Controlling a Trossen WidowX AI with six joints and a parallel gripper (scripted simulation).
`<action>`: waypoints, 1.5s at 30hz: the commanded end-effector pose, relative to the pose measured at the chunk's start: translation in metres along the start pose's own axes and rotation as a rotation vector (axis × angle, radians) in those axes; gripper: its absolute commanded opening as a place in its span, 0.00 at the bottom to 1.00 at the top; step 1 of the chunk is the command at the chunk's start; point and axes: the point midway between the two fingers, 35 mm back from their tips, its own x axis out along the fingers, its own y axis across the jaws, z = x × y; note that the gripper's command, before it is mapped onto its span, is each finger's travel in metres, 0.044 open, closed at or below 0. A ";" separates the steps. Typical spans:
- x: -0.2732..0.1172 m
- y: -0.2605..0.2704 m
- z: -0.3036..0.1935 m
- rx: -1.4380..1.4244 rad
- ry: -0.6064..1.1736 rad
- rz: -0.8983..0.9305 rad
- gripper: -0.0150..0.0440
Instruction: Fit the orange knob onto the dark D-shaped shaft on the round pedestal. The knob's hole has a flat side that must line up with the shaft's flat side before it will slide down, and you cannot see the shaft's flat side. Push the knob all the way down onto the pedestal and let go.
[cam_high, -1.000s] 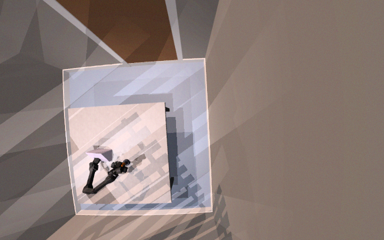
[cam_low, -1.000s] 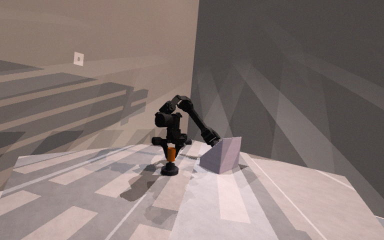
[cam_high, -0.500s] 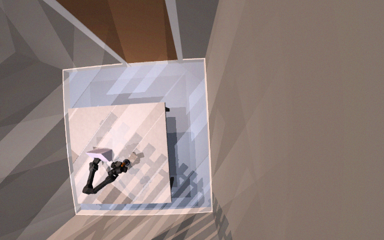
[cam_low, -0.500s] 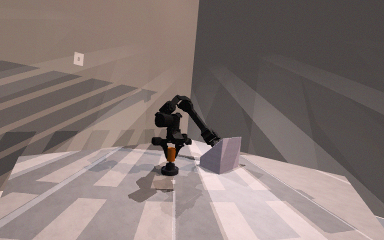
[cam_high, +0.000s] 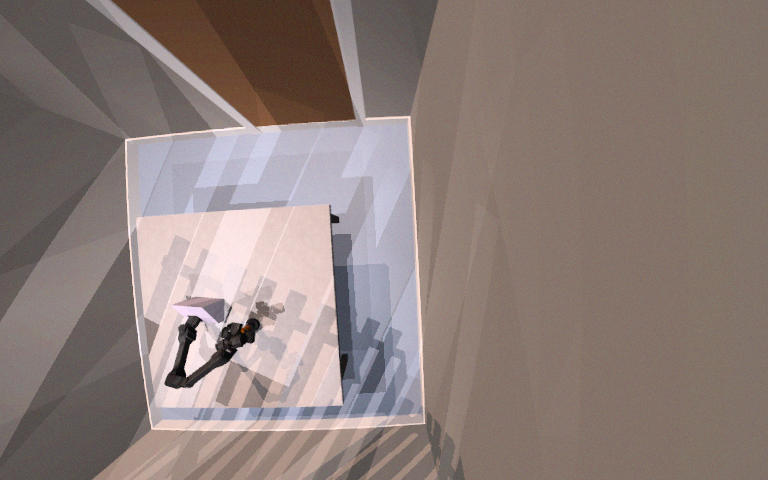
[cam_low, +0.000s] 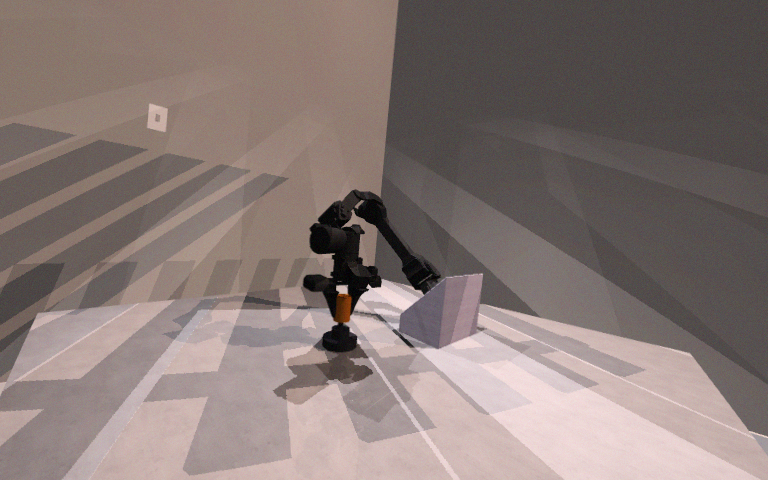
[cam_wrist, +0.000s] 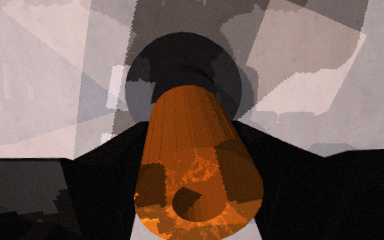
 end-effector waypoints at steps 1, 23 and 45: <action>0.001 0.000 0.000 -0.034 0.001 -0.001 0.25; 0.000 0.000 0.000 -0.034 0.001 -0.001 0.25; 0.003 0.000 0.000 -0.243 0.001 -0.001 0.25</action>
